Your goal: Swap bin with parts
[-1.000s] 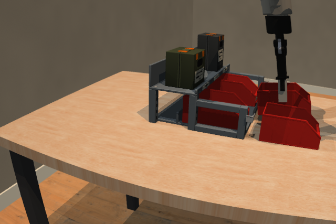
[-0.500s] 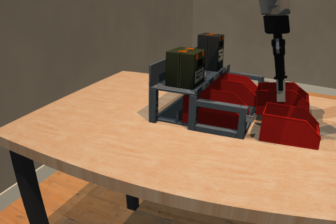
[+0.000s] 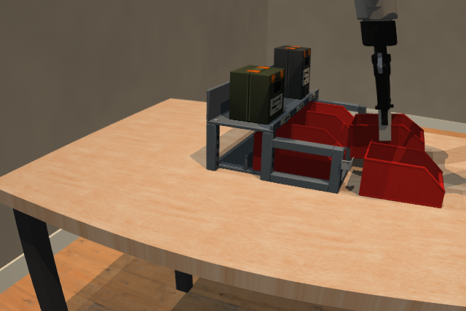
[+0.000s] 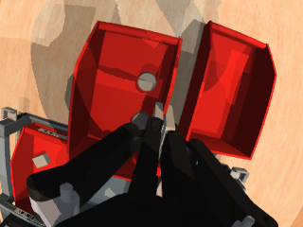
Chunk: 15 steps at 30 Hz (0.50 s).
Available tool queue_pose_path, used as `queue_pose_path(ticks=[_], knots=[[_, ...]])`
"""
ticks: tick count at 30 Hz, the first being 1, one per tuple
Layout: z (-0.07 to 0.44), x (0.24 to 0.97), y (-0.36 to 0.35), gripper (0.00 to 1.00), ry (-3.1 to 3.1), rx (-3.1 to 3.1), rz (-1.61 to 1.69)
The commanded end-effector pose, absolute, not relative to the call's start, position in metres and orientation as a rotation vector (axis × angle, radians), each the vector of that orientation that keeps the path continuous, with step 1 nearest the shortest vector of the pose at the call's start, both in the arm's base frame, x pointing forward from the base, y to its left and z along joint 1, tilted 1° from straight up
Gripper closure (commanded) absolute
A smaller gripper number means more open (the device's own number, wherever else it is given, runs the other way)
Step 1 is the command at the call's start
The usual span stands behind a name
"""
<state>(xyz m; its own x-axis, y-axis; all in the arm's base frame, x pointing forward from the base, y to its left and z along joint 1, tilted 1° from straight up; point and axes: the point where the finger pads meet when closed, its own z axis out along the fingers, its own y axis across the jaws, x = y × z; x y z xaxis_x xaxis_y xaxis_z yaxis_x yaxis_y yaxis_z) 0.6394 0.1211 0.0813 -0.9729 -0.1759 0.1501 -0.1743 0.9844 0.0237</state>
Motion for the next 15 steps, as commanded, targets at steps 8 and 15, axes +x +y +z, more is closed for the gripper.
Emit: queue_pose_path(ticks=[8,15], knots=[[0.081,0.647,0.123,0.9,-2.978,0.264,-0.016],[0.081,0.655,0.124,0.9,-2.978,0.264,-0.016]])
